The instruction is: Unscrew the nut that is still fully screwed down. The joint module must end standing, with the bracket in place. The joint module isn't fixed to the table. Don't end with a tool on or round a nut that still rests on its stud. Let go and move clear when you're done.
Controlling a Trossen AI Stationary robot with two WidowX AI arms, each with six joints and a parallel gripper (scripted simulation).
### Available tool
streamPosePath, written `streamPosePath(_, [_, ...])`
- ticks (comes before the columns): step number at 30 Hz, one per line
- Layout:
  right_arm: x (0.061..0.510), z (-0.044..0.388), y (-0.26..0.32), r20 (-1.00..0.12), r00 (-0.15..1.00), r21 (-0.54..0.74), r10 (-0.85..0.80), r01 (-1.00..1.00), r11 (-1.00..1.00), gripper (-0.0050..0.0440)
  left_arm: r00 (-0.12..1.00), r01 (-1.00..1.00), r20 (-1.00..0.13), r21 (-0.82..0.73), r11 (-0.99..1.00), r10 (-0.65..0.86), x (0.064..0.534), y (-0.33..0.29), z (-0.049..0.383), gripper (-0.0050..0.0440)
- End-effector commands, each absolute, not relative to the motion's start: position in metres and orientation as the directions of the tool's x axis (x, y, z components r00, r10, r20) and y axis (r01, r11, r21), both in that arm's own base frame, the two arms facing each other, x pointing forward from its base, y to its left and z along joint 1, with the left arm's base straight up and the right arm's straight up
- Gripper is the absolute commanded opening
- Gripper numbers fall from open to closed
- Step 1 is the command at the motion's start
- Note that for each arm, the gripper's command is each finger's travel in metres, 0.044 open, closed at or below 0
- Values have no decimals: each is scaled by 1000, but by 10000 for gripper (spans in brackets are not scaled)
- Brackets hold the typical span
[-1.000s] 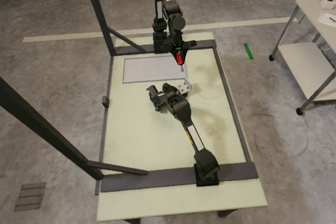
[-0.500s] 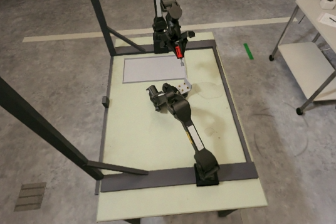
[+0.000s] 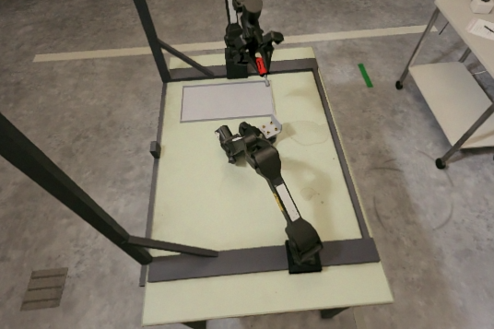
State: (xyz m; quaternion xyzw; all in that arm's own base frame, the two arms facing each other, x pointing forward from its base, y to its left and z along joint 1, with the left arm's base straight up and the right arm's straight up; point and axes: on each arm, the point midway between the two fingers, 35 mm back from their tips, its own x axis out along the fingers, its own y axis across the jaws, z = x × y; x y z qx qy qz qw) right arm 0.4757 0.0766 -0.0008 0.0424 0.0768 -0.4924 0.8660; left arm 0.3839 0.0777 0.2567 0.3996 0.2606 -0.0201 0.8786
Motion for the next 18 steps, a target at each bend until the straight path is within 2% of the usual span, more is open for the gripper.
streamPosePath(1, [481,22,78,-170,510,49,-843,859,509,245,907,167,-378,727,666,186,374,77,280,130])
streamPosePath(5, [481,22,78,-170,510,49,-843,859,509,245,907,167,-378,727,666,186,374,77,280,130])
streamPosePath(18, [481,22,78,-170,510,49,-843,859,509,245,967,-1,-161,776,631,200,343,71,307,130])
